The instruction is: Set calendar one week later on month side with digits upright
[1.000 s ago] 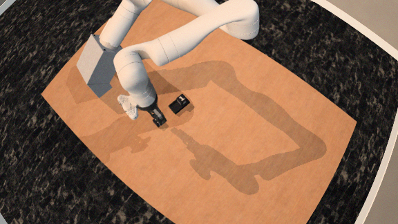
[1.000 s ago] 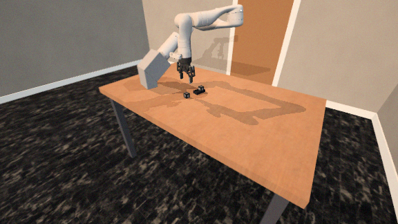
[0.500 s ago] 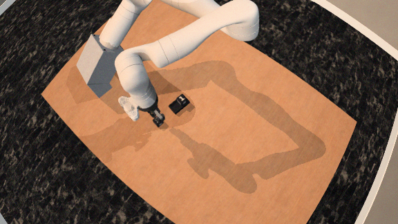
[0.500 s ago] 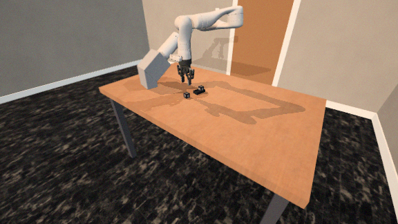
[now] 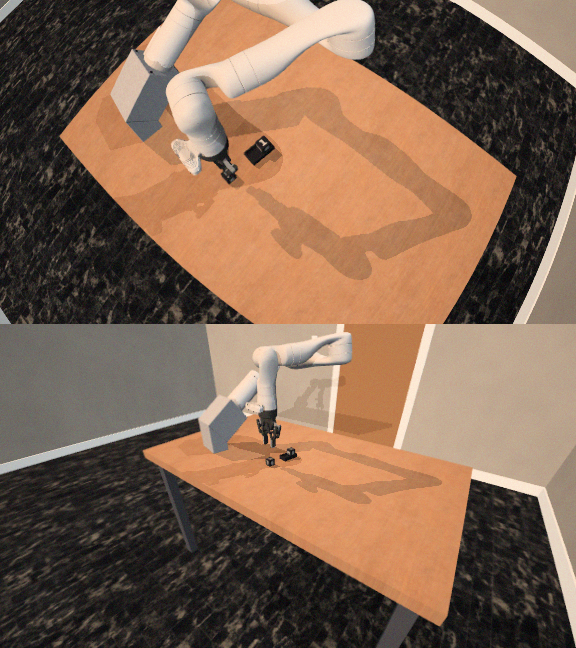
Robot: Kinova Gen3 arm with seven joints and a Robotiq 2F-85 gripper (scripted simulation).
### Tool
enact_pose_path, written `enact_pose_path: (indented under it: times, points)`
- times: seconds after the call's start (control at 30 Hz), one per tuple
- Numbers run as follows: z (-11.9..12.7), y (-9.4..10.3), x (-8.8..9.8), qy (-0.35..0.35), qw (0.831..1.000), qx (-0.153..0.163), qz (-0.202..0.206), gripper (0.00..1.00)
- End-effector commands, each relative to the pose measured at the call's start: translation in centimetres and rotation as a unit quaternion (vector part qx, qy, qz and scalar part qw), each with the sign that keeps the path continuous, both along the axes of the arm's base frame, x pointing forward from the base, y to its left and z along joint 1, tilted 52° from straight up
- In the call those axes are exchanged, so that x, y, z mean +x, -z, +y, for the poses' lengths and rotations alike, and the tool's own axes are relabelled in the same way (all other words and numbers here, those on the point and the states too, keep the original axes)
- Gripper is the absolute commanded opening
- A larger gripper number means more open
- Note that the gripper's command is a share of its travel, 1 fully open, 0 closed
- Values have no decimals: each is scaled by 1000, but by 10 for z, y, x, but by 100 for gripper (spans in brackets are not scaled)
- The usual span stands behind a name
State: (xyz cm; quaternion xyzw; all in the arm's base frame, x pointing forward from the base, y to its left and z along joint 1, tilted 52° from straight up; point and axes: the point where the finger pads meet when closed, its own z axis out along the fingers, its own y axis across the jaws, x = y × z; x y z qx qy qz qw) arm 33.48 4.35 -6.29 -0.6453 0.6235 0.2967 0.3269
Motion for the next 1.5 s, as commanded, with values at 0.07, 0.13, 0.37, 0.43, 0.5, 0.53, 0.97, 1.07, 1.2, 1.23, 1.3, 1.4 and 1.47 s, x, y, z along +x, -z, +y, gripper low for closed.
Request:
enact_pose_path:
  times: [0.07,0.13,0.37,0.43,0.5,0.53,0.97,1.07,1.2,1.23,1.3,1.4,1.47]
  points:
    - [-1,0,0,1,1000,0,0,46]
    - [-1,0,0,1,1000,0,0,46]
    - [-1,0,0,1,1000,0,0,46]
    - [-1,0,0,1,1000,0,0,46]
    - [-1,0,0,1,1000,0,0,46]
    - [-1,0,0,1,1000,0,0,46]
    - [4,4,1,1,1000,0,-1,46]
    - [6,5,1,1,1000,0,-1,46]
    - [10,8,1,1,1000,0,-1,46]
    - [11,9,1,1,1000,0,-1,46]
    - [14,11,1,1,1000,0,-1,46]
    - [18,14,1,1,1000,0,-1,46]
    - [20,16,1,1,1000,0,-1,46]
